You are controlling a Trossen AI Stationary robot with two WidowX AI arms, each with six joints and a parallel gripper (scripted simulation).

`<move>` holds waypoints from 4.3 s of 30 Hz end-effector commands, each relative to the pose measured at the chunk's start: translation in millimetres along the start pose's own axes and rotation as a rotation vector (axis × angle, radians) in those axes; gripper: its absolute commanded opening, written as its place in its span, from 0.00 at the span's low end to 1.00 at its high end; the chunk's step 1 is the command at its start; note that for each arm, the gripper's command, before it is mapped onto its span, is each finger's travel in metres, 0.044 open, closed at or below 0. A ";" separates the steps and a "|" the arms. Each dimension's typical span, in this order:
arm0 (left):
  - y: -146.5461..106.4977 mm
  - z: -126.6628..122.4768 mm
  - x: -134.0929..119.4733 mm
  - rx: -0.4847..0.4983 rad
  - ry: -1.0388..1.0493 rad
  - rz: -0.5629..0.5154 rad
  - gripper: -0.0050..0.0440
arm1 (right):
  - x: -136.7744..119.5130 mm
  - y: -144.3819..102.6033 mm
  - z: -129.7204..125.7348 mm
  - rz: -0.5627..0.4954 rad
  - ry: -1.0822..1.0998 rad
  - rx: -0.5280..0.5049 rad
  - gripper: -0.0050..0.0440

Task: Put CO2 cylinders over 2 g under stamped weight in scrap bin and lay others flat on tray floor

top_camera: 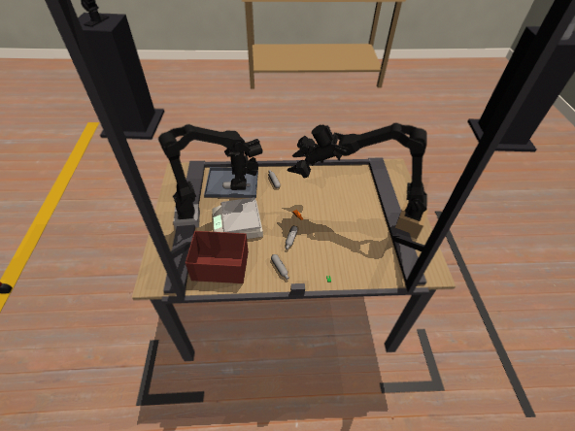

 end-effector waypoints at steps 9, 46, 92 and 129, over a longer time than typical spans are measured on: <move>25.5 42.0 -29.0 -0.048 0.010 0.026 0.00 | 13.4 -6.7 -1.9 -0.036 0.001 -0.005 1.00; 58.7 37.0 -38.0 -0.041 0.010 0.020 0.00 | 13.4 -6.7 -1.9 -0.036 0.001 -0.005 1.00; 14.1 45.5 -25.3 -0.026 0.010 -0.004 0.94 | 13.4 -6.7 -1.9 -0.036 0.001 -0.005 1.00; -6.7 -193.9 132.1 -0.092 0.358 -0.294 1.00 | -76.8 -228.1 100.5 -0.058 -0.180 0.286 1.00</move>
Point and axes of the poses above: on each arm, the point midway between the two fingers, 35 mm back from their tips, its own y axis out along the fingers, its own z axis across the jaws, x = y × z, the point moved 2 cm from there along -y, back along the fingers, and after that the axes turned 7 degrees about -y, right-handed, at the moved point
